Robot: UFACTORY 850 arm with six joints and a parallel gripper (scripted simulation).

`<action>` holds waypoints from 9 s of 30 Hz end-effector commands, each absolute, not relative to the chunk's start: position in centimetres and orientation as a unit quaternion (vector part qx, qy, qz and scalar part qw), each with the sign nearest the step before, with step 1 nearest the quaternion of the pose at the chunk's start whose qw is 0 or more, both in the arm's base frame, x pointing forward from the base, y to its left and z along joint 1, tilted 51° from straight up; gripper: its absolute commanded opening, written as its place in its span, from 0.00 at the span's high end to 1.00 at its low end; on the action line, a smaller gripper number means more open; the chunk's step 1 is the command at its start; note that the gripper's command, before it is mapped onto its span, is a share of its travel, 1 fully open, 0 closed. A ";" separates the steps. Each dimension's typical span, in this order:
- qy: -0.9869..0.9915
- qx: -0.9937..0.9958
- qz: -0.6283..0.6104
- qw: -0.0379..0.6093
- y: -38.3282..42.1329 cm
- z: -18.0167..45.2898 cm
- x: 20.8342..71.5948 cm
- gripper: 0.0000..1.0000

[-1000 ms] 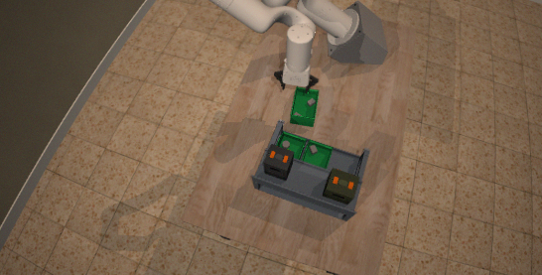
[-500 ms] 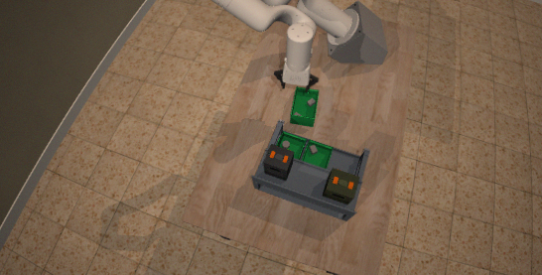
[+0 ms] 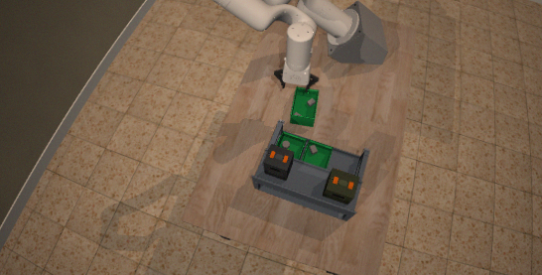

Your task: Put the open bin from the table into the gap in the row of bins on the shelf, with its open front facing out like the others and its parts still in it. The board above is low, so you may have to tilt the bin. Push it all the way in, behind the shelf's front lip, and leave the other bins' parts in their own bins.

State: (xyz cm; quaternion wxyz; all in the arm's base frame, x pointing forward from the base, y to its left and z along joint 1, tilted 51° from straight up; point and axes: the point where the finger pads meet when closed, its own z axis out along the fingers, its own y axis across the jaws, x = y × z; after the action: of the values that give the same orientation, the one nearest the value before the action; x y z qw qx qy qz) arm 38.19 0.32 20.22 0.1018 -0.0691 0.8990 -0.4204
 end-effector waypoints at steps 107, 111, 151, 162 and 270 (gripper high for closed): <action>0.899 -0.069 -0.420 0.102 -5.0 15.7 40.0 0.71; 0.899 -0.069 -0.420 0.102 -4.7 16.0 39.9 0.71; 0.899 -0.069 -0.420 0.102 -4.4 16.3 39.8 0.71; 0.899 -0.069 -0.420 0.102 -5.0 15.8 40.0 0.71; 0.899 -0.069 -0.420 0.102 -7.9 13.3 40.9 0.71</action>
State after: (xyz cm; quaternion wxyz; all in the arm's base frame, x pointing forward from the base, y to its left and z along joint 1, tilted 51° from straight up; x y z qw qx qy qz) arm 40.88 -7.95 13.24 0.1018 -0.0691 0.8990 -0.4204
